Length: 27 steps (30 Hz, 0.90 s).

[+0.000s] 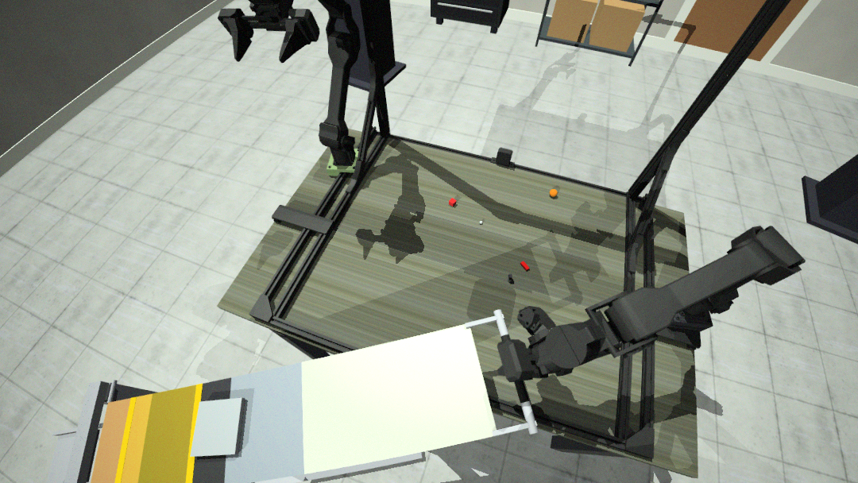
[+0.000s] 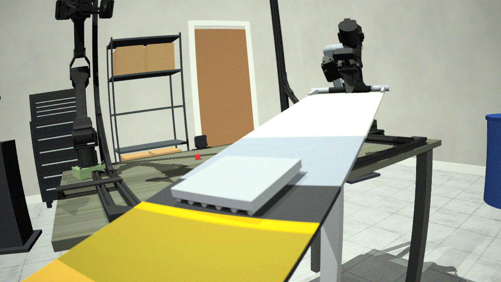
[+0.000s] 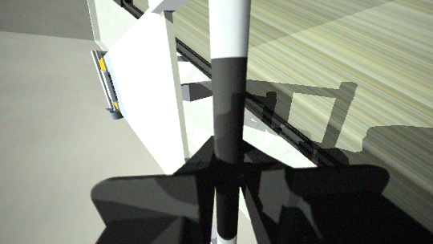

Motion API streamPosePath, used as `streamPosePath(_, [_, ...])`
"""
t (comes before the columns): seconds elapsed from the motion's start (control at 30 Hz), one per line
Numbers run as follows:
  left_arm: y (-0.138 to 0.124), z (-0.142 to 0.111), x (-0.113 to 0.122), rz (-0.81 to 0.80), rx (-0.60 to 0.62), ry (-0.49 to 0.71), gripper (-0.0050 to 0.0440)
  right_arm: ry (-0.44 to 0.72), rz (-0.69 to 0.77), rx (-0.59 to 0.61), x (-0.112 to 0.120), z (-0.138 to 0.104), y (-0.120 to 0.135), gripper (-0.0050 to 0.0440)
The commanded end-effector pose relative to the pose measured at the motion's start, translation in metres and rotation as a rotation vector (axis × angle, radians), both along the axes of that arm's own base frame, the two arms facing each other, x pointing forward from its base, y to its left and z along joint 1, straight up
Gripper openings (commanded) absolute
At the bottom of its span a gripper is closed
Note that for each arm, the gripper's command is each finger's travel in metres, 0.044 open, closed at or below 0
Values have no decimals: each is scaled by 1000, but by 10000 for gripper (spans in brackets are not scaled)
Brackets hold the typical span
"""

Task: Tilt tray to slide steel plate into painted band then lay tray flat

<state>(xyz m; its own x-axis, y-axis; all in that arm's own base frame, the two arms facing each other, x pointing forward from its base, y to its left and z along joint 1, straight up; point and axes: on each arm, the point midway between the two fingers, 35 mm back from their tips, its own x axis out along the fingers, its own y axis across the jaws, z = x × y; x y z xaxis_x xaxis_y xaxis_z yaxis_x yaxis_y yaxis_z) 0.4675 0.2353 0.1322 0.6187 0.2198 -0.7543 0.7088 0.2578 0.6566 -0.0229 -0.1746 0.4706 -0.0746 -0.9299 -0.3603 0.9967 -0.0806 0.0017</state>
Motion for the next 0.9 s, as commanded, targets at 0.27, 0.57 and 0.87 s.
streamPosePath(0.27, [5, 50, 11, 0, 32, -79, 0, 2, 2, 1, 0, 0, 0, 440])
streamPosePath(0.57, [6, 63, 14, 0, 43, -108, 0, 2, 2, 1, 0, 0, 0, 440])
streamPosePath(0.87, [6, 70, 16, 0, 51, -130, 0, 2, 2, 1, 0, 0, 0, 440])
